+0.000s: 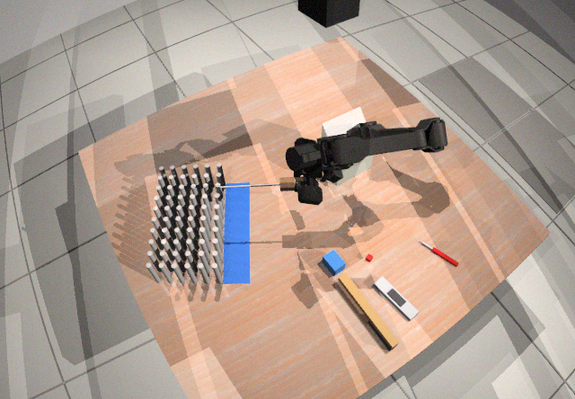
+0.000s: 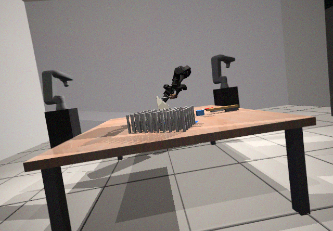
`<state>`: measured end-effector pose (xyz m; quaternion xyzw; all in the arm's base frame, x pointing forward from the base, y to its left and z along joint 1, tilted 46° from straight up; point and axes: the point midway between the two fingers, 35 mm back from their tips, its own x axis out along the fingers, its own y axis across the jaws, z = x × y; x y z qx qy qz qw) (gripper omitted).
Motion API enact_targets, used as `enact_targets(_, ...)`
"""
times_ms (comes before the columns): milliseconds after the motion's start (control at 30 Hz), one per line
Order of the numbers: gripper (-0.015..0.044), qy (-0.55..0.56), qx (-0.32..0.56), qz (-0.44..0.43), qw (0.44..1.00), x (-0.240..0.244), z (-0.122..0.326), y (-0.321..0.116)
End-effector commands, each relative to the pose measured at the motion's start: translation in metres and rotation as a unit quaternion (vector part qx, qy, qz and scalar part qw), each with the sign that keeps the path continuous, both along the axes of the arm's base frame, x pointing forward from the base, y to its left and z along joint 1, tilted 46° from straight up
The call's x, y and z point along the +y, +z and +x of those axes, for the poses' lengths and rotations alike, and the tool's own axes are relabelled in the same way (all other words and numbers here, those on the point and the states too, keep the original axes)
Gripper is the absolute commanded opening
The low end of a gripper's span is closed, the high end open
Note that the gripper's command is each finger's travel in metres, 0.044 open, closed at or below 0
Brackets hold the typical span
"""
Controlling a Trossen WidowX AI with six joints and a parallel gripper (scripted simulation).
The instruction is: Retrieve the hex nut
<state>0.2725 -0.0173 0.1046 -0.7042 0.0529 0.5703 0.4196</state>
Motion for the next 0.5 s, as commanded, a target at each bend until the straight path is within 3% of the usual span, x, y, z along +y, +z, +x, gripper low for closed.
enact_targets(0,0.0,-0.001,0.004,-0.005,1.0,0.011,0.006,-0.016)
enact_targets(467,0.0,-0.001,0.003,-0.006,1.0,0.068,0.015,-0.07)
